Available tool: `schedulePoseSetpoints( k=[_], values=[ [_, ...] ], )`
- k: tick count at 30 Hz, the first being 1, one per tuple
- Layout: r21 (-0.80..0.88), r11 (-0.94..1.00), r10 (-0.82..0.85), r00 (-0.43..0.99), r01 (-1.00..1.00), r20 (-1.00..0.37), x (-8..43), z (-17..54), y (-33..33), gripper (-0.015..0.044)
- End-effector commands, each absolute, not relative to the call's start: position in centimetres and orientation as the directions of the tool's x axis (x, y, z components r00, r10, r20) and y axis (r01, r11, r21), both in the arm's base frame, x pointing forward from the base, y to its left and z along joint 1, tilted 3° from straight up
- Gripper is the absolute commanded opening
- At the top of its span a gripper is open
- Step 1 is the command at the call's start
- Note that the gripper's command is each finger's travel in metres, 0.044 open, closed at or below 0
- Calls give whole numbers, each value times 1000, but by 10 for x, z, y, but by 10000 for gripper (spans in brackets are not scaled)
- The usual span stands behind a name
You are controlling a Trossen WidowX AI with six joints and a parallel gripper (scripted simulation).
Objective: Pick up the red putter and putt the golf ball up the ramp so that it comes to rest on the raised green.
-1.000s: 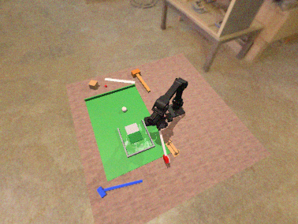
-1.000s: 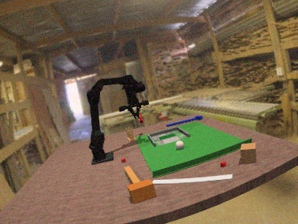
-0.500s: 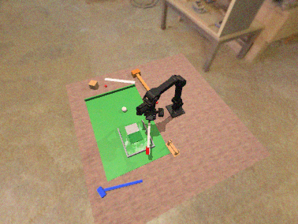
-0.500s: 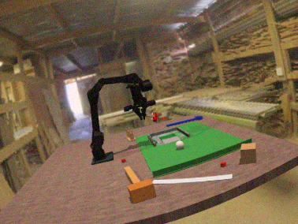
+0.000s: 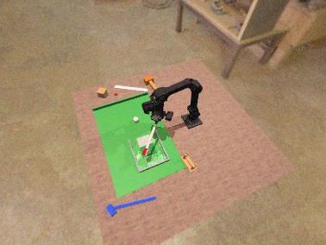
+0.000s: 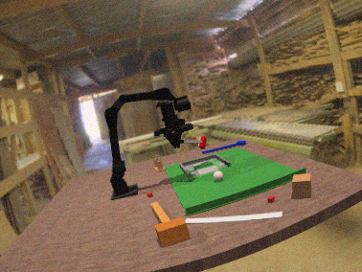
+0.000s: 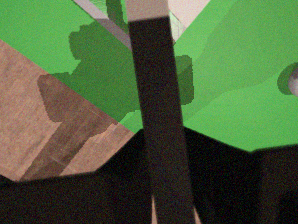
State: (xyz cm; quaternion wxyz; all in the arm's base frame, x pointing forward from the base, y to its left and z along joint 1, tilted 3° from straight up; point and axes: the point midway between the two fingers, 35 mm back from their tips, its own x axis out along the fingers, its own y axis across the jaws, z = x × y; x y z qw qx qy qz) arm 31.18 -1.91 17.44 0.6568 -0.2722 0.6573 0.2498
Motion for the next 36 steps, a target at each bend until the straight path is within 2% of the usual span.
schedulePoseSetpoints(
  k=[1, 19, 36],
  values=[
    [-40, 774, -33, 24, -632, -999, 308, 178, -38, 0],
    [-40, 942, -42, 3, -335, -999, 273, 175, -127, 0],
    [-34, 999, -34, -6, -22, -999, 221, 173, -191, 0]
  ],
)
